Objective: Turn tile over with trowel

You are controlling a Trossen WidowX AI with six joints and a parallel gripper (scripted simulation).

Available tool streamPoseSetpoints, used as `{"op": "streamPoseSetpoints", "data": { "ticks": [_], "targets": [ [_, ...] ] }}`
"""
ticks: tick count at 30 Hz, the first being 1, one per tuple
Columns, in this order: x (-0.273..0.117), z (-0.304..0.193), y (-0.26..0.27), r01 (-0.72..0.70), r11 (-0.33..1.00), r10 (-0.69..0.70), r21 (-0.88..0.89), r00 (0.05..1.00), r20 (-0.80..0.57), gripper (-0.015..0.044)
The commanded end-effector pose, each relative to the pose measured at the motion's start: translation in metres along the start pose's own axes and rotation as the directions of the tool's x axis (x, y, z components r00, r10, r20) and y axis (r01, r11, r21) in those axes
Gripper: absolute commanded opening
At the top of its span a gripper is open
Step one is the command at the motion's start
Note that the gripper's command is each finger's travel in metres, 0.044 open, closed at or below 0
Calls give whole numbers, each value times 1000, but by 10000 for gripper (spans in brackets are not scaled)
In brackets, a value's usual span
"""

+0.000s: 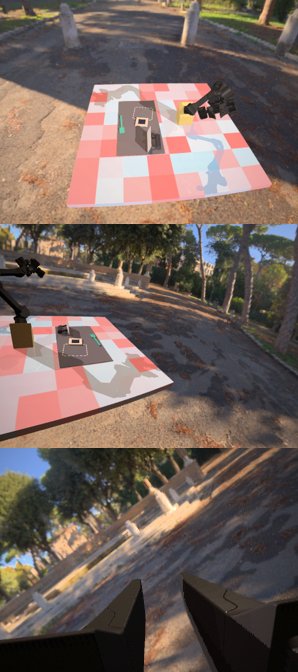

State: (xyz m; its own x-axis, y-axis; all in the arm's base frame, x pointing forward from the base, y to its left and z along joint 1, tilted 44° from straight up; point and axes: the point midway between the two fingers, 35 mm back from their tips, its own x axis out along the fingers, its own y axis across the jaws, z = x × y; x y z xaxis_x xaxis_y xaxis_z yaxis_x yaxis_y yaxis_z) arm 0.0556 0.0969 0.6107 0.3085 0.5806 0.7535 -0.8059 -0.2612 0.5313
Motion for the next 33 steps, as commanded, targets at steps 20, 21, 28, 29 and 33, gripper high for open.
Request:
{"op": "streamPoseSetpoints", "data": {
  "ticks": [20, 21, 28, 29, 33],
  "targets": [
    [21, -67, -162, 516, 810, -439, 279, 849, -294, 100],
    [20, -69, -168, 537, 794, -456, 285, 836, -304, 100],
    [9, -86, -214, 672, 665, -560, 327, 738, -377, 100],
    [8, -88, -219, 688, 643, -572, 335, 723, -388, 100],
    [0, -98, -242, 750, 549, -615, 368, 661, -431, 100]
  ]
}}
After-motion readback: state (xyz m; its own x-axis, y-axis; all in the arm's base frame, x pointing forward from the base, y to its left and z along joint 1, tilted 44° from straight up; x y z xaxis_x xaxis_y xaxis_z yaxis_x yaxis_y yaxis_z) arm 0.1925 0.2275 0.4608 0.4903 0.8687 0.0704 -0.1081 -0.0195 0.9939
